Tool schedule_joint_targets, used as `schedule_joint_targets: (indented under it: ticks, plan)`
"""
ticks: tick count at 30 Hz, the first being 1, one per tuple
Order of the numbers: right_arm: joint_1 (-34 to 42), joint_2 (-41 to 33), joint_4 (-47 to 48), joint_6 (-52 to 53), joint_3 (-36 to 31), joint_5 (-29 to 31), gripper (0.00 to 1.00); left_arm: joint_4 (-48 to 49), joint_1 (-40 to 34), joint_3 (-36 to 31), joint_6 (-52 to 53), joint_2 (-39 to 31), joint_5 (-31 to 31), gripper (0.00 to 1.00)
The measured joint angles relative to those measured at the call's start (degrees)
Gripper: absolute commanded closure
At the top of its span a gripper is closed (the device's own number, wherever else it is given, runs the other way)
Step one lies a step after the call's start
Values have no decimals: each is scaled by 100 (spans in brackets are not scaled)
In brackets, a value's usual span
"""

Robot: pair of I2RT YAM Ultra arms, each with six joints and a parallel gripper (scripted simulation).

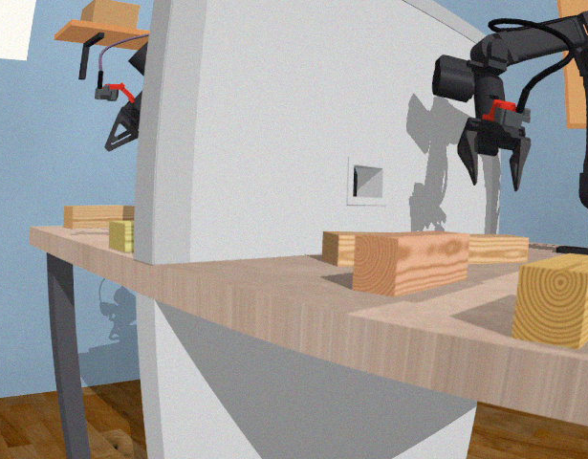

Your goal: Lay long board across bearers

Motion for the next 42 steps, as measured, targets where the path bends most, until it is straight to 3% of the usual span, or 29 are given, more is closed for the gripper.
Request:
schedule_joint_targets:
  ticks: [6,15,23,31,38,42]
  plan:
    - [415,-1185,697,17,-796,-391,0,898,354,-293,1591,-101,402,25]
    - [557,-1989,1471,28,-1727,-686,0,1836,789,-682,3182,-284,979,25]
    - [1097,-3622,2326,48,-2804,-1250,0,3005,1108,-1010,5318,-400,1458,25]
    - [1235,-4262,3029,94,-3528,-1464,0,3840,1556,-1388,6651,-505,2002,25]
    - [1626,-5576,3735,90,-4500,-1893,0,4957,1799,-1799,8439,-673,2490,25]
    - [1676,-5539,3873,98,-4577,-1904,0,5139,1993,-2374,8723,-728,2708,25]
